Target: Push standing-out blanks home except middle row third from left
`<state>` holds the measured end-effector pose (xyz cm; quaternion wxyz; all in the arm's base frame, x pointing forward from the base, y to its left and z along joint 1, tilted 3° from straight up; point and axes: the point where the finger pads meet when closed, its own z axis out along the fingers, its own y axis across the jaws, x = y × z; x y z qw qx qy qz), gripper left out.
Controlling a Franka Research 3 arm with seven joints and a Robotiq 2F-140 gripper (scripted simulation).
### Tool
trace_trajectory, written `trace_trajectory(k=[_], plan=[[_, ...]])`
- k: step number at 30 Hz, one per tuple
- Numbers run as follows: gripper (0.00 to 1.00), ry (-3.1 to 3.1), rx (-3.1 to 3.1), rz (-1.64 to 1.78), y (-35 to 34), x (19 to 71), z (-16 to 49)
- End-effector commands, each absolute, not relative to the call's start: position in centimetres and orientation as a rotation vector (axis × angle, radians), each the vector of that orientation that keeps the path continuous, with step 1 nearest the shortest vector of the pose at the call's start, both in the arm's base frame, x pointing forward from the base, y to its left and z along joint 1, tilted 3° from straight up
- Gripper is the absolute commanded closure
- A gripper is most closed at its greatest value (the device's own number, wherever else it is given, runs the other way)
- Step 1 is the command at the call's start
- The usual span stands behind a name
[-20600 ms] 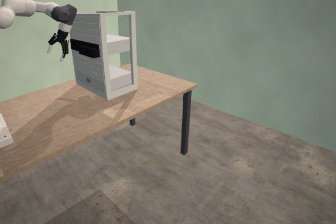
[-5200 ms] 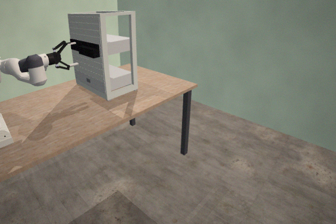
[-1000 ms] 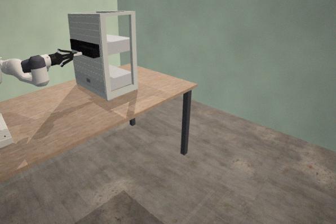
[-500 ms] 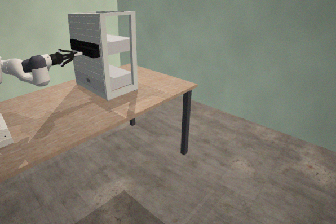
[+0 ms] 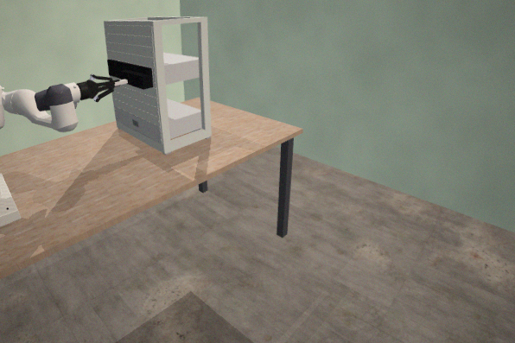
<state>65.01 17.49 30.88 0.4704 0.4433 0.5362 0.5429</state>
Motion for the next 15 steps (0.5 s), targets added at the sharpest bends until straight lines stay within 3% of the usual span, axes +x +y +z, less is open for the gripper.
trace_trajectory(k=[1, 15], plan=[[1.00, 1.314, 1.082, 1.319, 17.36, 65.41, 30.89], [1.00, 1.314, 1.082, 1.319, 17.42, 66.15, 30.92]])
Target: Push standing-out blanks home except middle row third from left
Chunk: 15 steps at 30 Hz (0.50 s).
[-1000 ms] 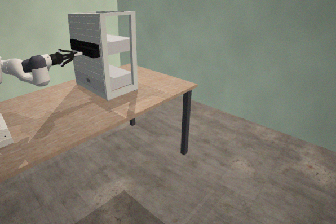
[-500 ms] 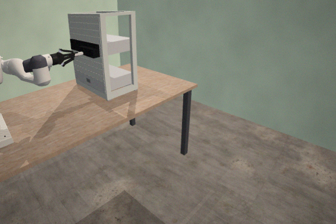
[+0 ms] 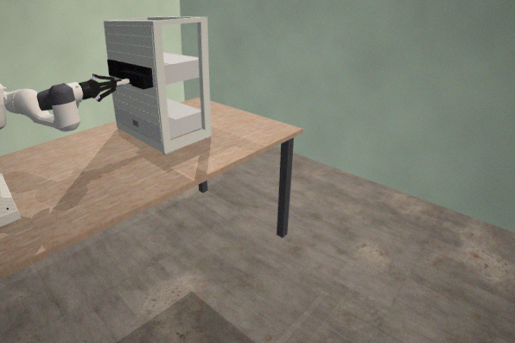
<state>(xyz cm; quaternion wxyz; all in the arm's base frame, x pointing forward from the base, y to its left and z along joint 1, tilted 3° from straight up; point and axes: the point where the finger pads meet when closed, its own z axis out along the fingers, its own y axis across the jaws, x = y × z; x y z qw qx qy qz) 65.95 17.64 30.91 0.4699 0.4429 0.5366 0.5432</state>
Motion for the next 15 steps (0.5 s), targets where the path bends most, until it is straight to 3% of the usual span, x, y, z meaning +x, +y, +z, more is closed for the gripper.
trace_trajectory(k=[1, 15], plan=[[1.00, 1.314, 1.082, 1.319, 17.42, 66.15, 30.92], [1.00, 1.314, 1.082, 1.319, 17.50, 67.15, 30.95]])
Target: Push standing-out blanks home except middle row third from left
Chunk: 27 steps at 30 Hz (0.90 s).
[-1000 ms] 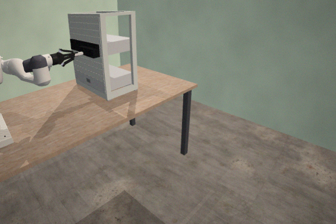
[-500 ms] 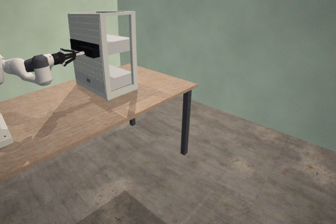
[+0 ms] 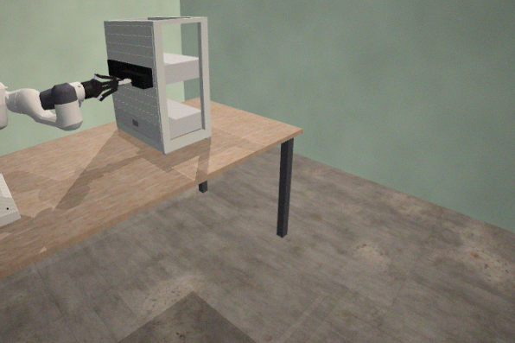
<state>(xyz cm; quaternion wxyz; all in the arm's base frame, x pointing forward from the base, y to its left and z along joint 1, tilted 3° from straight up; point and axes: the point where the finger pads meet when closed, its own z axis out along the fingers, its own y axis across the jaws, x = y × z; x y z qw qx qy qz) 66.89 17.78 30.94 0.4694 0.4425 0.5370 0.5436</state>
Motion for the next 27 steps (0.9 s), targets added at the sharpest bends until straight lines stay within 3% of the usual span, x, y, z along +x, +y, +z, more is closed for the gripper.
trace_trajectory(k=[1, 27], plan=[[1.00, 1.314, 1.082, 1.319, 17.50, 67.15, 30.95], [1.00, 1.314, 1.082, 1.319, 17.46, 67.64, 30.97]])
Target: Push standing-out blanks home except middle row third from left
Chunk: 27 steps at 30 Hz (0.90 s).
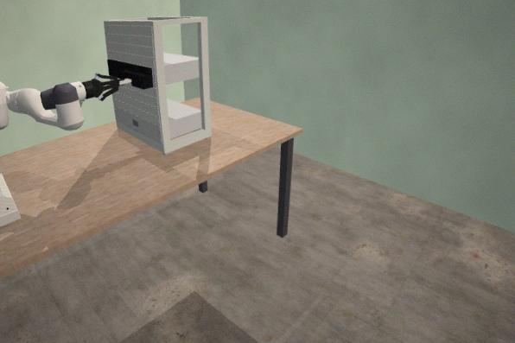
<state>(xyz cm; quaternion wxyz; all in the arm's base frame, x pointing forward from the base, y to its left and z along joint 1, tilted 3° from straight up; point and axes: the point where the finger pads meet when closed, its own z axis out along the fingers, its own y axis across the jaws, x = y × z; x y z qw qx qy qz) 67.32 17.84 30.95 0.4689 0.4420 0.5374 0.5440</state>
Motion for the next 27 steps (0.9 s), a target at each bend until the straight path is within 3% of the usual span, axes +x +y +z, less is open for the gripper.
trace_trajectory(k=[1, 27], plan=[[1.00, 1.314, 1.082, 1.319, 17.45, 67.70, 30.97], [1.00, 1.314, 1.082, 1.319, 17.41, 68.07, 30.99]])
